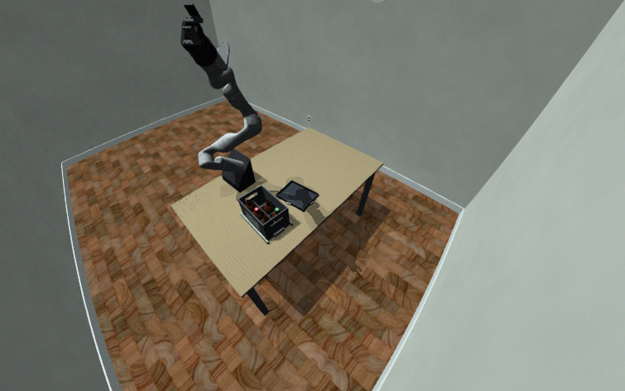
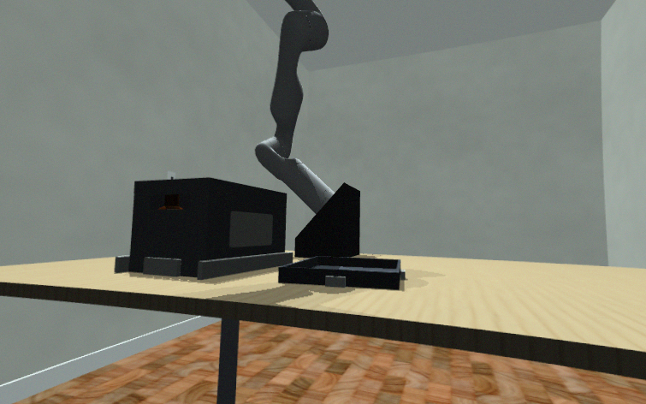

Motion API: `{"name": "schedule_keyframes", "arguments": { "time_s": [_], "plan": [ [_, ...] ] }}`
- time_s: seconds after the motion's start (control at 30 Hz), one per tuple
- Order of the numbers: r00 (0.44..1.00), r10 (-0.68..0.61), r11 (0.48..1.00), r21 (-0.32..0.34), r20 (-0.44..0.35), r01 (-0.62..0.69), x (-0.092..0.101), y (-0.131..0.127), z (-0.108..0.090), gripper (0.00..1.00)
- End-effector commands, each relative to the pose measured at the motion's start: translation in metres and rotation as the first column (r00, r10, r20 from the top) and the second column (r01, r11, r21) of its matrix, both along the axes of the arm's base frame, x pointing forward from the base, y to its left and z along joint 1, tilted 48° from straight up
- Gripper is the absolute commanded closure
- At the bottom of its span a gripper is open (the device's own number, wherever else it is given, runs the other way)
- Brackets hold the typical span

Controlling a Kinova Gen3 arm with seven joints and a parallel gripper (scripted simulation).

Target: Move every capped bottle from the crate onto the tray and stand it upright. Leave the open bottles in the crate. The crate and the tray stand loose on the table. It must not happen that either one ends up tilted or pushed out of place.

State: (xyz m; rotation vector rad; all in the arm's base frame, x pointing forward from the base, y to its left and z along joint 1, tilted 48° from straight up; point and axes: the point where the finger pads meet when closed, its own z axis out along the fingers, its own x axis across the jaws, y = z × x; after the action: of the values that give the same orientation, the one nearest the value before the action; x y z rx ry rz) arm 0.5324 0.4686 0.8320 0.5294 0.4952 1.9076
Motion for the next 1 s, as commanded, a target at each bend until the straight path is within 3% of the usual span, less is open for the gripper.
{"name": "schedule_keyframes", "arguments": {
  "time_s": [0.0, 0.53, 0.97],
  "plan": [
    [1.000, 0.001, 1.000, -0.001, 0.002, -0.001, 0.001, -0.001, 0.001, 0.00],
    [1.000, -0.005, 1.000, -0.009, 0.006, 0.005, 0.025, -0.024, 0.000, 0.00],
    [0.986, -0.165, 0.986, -0.007, 0.005, 0.165, 0.045, -0.056, 0.000, 0.00]
  ]
}}
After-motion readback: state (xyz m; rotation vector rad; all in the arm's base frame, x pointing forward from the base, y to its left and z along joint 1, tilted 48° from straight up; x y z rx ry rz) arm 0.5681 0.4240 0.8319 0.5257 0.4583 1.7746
